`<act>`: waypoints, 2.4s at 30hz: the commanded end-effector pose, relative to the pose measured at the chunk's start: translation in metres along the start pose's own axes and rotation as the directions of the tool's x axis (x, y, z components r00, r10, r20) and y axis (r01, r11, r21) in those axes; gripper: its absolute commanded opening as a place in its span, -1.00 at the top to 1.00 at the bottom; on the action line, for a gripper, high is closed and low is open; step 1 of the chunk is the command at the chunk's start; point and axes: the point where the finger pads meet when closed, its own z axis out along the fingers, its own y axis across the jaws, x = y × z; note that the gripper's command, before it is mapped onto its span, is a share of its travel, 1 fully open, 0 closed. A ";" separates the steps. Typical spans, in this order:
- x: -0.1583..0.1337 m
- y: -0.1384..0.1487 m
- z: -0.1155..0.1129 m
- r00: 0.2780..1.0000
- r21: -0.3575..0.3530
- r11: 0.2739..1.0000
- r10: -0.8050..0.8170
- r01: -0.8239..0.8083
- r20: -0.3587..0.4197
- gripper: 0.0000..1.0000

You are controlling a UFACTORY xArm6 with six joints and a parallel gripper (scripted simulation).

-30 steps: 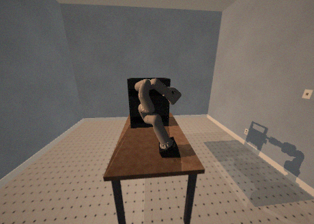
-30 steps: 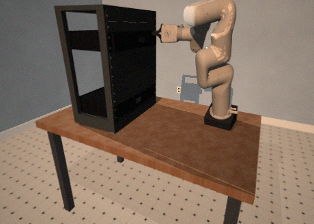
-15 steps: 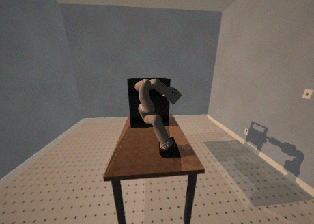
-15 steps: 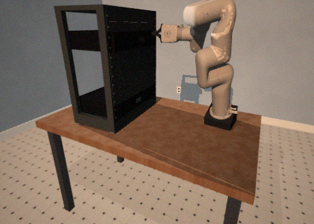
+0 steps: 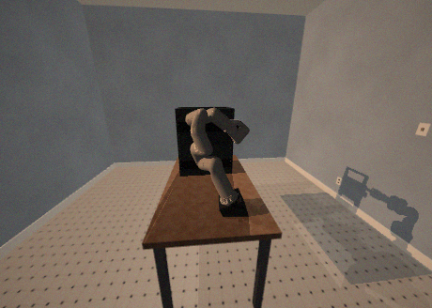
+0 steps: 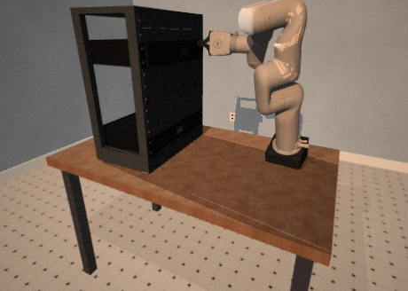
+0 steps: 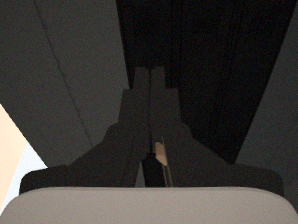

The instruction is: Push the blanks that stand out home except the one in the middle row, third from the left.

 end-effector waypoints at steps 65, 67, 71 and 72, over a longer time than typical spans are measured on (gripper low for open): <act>0.000 -0.001 -0.093 1.000 0.000 1.000 -0.004 0.004 -0.001 1.00; 0.000 -0.001 -0.093 1.000 0.000 1.000 -0.004 0.004 -0.001 1.00; 0.000 -0.001 -0.093 1.000 0.000 1.000 -0.004 0.004 -0.001 1.00; 0.000 -0.001 -0.093 1.000 0.000 1.000 -0.004 0.004 -0.001 1.00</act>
